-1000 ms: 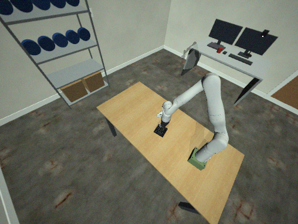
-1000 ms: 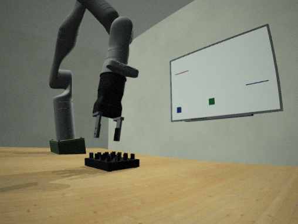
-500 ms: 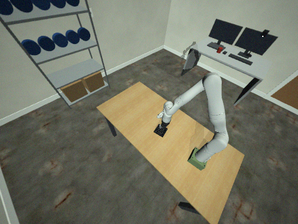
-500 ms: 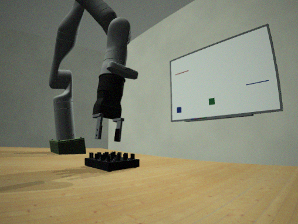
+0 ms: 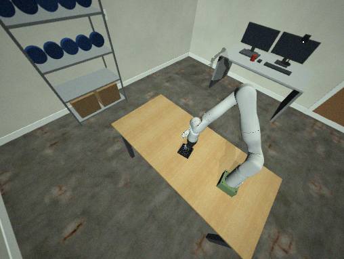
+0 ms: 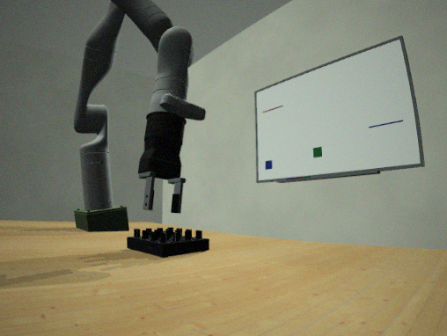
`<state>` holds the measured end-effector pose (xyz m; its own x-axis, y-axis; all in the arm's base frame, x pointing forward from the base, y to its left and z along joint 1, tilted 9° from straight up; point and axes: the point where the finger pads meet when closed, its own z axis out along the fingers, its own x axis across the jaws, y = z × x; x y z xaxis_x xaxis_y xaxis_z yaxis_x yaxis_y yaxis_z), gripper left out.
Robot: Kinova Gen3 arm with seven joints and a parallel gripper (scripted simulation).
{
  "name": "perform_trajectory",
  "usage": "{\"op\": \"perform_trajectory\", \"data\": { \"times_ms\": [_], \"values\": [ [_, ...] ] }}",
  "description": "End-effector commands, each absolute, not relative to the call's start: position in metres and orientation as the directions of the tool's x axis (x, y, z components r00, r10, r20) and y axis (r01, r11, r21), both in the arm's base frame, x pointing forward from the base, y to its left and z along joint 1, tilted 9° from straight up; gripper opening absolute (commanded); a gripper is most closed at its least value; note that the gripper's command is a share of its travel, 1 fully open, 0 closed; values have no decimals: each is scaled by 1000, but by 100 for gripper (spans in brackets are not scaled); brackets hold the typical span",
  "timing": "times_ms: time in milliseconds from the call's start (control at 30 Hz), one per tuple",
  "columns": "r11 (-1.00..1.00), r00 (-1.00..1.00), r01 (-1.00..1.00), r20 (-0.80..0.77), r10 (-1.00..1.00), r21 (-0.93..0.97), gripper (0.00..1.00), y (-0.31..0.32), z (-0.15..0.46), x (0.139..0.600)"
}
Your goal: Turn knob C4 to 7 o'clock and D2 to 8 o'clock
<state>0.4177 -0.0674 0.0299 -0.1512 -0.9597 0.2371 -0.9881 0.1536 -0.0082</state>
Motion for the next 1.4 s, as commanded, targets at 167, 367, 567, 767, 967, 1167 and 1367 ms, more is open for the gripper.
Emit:
{"op": "perform_trajectory", "data": {
  "times_ms": [167,367,567,767,967,1167,1367],
  "values": [
    [124,-122,-992,223,-967,-3,100,-65,29,415],
    [107,-105,-994,216,-971,0,100,-63,29,414],
    [91,-89,-996,209,-974,3,100,-61,28,412],
    [76,-74,-997,203,-976,5,100,-60,27,411],
    [62,-60,-998,197,-979,7,100,-58,27,410],
    [49,-47,-999,191,-980,9,100,-57,26,409],
    [26,-23,-1000,181,-983,12,100,-54,25,407]
  ]
}}
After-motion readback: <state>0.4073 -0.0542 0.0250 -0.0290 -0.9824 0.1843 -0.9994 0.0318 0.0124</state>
